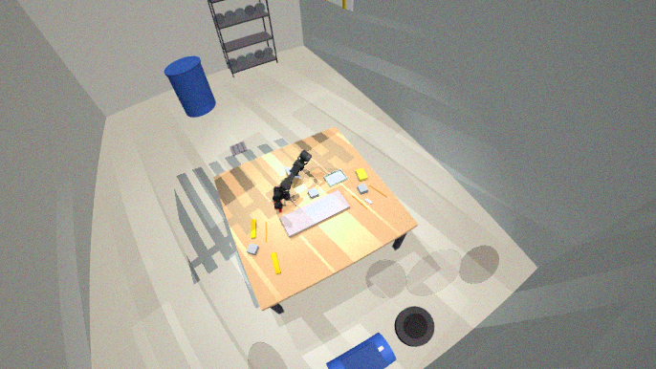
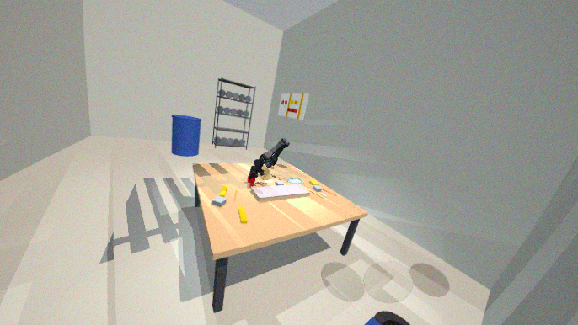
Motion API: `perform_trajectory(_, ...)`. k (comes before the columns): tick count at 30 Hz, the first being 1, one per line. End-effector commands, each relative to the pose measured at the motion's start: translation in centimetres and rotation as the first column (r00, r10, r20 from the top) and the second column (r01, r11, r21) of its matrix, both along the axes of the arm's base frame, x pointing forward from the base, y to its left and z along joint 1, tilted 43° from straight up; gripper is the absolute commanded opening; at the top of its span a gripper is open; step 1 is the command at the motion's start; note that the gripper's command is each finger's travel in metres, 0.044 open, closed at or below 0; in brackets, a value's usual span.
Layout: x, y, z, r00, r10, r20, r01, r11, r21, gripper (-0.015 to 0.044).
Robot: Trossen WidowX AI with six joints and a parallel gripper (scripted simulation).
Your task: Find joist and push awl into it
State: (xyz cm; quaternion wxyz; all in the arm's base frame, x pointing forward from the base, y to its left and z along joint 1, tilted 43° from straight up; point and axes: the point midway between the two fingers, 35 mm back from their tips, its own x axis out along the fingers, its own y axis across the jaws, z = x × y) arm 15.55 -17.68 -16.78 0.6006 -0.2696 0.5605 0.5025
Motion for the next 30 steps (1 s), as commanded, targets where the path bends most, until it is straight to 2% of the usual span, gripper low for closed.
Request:
perform_trajectory(1, -0.02, -0.07, 0.17, 1.0, 0.003, -0.013, -0.004, 0.999, -0.039, 0.0)
perform_trajectory(30, 0.23, 0.55, 0.23, 0.995, 0.041, -0.093, -0.061, 0.971, -0.229, 0.0)
